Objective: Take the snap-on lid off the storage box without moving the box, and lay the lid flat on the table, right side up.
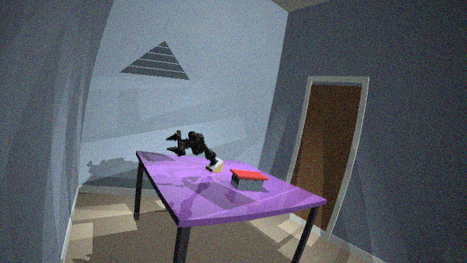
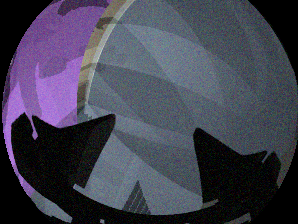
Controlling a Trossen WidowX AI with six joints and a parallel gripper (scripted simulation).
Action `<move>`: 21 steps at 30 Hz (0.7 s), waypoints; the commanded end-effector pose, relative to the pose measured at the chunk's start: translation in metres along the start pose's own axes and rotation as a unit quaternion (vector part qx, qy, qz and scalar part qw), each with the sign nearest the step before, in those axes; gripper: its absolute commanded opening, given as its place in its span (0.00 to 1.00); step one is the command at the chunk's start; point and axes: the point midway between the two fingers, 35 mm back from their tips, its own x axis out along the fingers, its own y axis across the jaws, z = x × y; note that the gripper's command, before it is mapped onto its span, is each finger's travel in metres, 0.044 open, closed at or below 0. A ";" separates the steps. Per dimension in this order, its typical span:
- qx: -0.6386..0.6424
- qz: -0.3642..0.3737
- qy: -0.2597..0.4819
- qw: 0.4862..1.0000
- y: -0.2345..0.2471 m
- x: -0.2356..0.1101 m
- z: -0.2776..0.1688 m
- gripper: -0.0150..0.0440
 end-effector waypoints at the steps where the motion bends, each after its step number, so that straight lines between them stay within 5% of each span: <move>1: -0.004 -0.001 -0.004 1.000 0.000 -0.002 0.002 0.89; 7: -0.140 -0.035 -0.131 0.981 -0.010 -0.073 0.062 0.65; 21: -0.397 -0.177 -0.324 0.840 0.000 -0.254 0.128 0.65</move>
